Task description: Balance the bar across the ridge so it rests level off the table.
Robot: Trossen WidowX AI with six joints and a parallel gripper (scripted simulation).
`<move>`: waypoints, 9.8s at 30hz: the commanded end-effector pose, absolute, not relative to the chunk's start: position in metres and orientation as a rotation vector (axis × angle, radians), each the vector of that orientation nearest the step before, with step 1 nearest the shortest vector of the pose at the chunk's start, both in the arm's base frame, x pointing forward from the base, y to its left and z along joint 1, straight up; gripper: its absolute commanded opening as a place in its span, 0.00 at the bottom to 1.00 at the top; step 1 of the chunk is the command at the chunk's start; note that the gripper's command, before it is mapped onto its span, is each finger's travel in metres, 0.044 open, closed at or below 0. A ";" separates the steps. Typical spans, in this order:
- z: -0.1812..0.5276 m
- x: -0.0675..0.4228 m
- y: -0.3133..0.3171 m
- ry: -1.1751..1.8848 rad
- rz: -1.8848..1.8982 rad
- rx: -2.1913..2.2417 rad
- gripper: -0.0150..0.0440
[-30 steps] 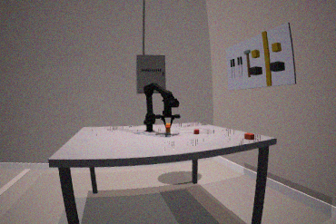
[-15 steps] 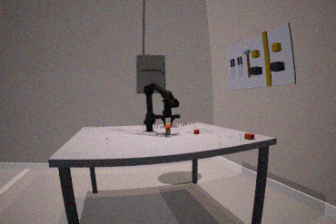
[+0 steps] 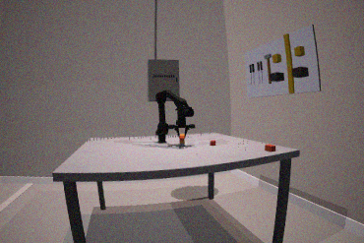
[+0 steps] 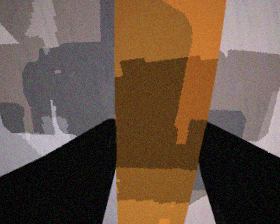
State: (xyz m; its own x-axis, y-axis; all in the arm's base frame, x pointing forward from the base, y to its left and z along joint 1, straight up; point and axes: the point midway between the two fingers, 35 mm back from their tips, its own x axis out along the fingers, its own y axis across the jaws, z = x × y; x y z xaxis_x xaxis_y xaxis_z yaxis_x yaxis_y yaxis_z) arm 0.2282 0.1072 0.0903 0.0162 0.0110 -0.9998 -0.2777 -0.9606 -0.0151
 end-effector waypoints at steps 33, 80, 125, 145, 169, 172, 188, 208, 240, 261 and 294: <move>0.087 0.228 0.107 0.278 2.049 -2.085 0.25; 0.087 0.227 0.107 0.278 2.049 -2.085 0.25; 0.088 0.228 0.107 0.278 2.049 -2.085 0.25; 0.089 0.228 0.107 0.278 2.049 -2.085 0.25; 0.089 0.228 0.107 0.279 2.049 -2.086 0.25; 0.089 0.228 0.107 0.279 2.049 -2.086 0.25; 0.089 0.228 0.107 0.279 2.049 -2.086 0.25; 0.089 0.228 0.107 0.279 2.049 -2.086 0.54; 0.089 0.228 0.107 0.279 2.049 -2.086 0.55; 0.089 0.228 0.107 0.279 2.049 -2.086 0.88; 0.189 0.226 0.106 0.280 2.049 -2.086 1.00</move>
State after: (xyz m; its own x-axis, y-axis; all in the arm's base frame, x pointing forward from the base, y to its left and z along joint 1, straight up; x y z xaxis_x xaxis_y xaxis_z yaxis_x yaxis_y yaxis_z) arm 0.2262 0.1063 0.1883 0.0195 0.0082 -0.9998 -0.2751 -0.9613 -0.0132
